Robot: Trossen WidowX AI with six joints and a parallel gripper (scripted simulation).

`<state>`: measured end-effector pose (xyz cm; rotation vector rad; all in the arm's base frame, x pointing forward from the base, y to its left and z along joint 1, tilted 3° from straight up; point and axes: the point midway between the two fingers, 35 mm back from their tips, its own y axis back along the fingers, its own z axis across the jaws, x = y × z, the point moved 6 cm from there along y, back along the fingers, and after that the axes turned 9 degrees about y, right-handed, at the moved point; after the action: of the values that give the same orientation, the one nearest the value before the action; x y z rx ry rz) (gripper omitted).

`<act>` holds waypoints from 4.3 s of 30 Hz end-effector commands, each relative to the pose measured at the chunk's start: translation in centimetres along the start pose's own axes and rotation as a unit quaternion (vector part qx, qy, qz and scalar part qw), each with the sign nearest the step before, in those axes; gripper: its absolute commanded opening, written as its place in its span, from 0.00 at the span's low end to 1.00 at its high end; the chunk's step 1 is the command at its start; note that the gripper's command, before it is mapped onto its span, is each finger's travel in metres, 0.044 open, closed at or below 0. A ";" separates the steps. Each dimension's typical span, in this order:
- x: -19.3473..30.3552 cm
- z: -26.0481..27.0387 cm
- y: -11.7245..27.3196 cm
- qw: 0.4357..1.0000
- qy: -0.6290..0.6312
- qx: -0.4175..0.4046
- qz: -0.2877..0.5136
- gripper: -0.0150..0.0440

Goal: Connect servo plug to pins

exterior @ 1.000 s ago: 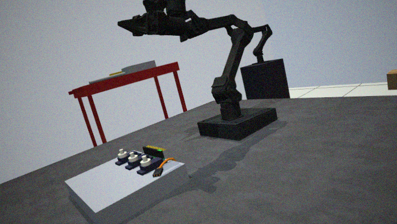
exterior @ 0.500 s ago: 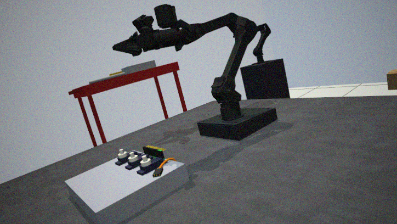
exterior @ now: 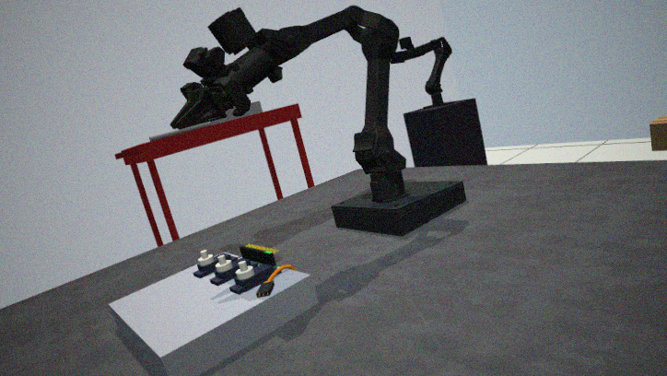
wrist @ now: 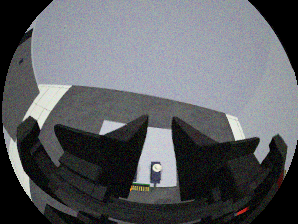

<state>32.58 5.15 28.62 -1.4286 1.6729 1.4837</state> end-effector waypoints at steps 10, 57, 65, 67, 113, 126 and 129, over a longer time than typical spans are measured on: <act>0.9 4.8 -5.6 0.978 0.092 -0.113 0.149 0.45; 10.1 18.5 -13.4 0.778 0.301 -0.349 0.427 0.45; 10.9 18.8 -13.8 0.778 0.301 -0.349 0.427 0.45; 10.9 18.8 -13.8 0.778 0.301 -0.349 0.427 0.36; 8.9 12.8 -5.4 0.822 0.136 -0.254 0.491 0.25; 11.7 11.0 -1.7 0.831 0.037 -0.193 0.520 0.25; 12.4 10.7 -0.8 0.832 0.015 -0.179 0.525 0.25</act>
<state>26.99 11.04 14.39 -0.6523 2.4876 2.4591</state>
